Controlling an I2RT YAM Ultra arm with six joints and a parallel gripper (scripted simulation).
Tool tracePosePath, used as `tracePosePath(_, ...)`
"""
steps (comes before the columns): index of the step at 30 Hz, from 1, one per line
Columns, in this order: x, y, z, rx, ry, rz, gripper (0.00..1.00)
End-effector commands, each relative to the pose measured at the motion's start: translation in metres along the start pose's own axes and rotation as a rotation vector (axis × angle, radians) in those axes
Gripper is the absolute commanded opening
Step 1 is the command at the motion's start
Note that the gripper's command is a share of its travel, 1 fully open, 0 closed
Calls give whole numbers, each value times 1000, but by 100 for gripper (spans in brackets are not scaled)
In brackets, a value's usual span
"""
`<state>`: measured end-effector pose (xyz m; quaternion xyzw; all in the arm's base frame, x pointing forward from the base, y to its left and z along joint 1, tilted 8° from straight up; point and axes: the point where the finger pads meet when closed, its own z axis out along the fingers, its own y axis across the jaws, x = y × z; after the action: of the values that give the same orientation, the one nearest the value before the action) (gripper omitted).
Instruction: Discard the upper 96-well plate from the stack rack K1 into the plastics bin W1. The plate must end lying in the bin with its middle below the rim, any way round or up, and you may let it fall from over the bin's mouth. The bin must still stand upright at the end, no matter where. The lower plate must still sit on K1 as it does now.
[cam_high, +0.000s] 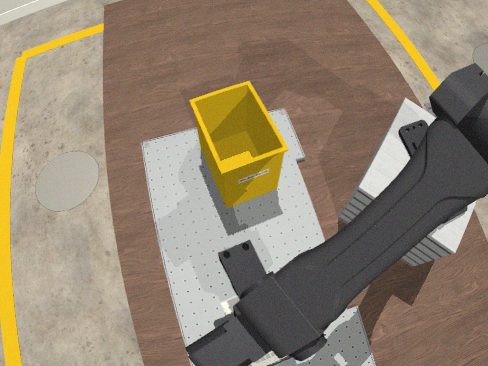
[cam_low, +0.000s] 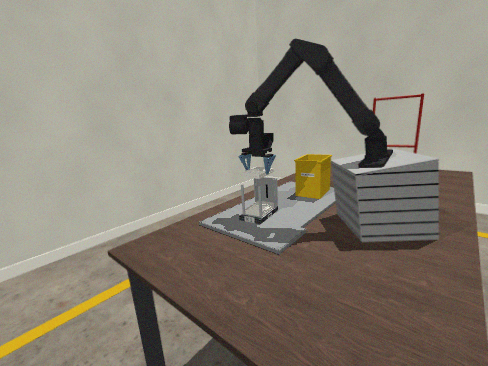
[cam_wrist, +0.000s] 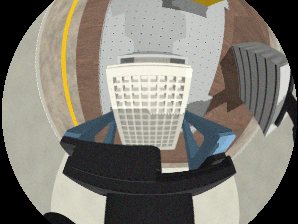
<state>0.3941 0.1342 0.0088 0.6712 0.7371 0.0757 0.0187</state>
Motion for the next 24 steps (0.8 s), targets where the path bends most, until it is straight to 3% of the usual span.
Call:
tracePosePath(1, -2, -1, -8, 5, -2, 4, 0)
tracePosePath(24, -2, -1, -43, 5, -2, 3, 0)
